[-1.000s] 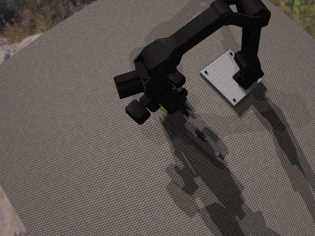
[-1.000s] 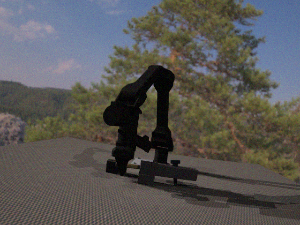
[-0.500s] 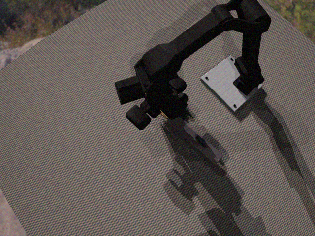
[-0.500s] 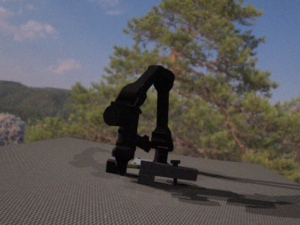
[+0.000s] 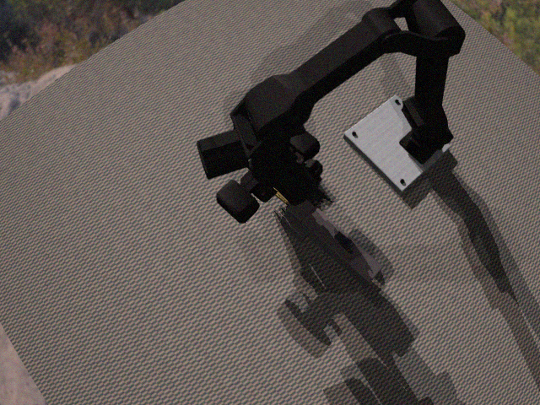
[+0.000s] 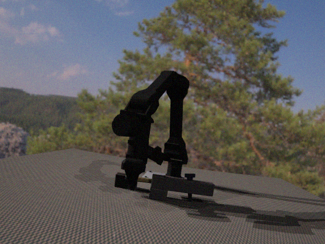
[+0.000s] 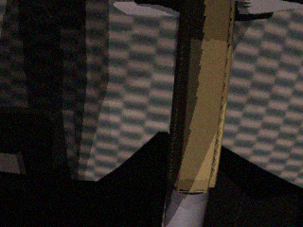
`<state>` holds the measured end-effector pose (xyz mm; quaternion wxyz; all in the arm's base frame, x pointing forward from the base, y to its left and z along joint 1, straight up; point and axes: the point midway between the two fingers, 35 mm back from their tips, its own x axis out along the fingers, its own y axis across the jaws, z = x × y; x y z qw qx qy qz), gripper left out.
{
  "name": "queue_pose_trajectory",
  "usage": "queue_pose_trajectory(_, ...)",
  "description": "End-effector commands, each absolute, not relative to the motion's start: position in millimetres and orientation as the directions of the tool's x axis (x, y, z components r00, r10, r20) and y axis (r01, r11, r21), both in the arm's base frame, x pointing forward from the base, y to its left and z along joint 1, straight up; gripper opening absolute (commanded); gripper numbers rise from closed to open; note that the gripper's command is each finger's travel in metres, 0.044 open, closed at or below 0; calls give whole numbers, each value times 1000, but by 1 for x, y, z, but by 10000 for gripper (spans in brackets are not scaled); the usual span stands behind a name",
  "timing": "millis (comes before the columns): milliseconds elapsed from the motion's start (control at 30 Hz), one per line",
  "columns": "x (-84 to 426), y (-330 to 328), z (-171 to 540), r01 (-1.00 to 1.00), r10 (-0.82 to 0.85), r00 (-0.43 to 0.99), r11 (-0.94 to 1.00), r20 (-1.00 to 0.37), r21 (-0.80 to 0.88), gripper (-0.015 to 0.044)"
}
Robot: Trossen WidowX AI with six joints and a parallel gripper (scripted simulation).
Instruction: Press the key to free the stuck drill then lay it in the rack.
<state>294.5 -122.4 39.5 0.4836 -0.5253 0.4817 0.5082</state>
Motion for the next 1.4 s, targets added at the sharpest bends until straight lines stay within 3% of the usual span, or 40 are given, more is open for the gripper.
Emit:
queue_pose_trajectory(0, 294, -123, 41, -998, -17, 21, -67, -1000, -20, 0)
queue_pose_trajectory(1367, 295, -135, 42, -998, -18, 21, -67, -1000, -19, 0)
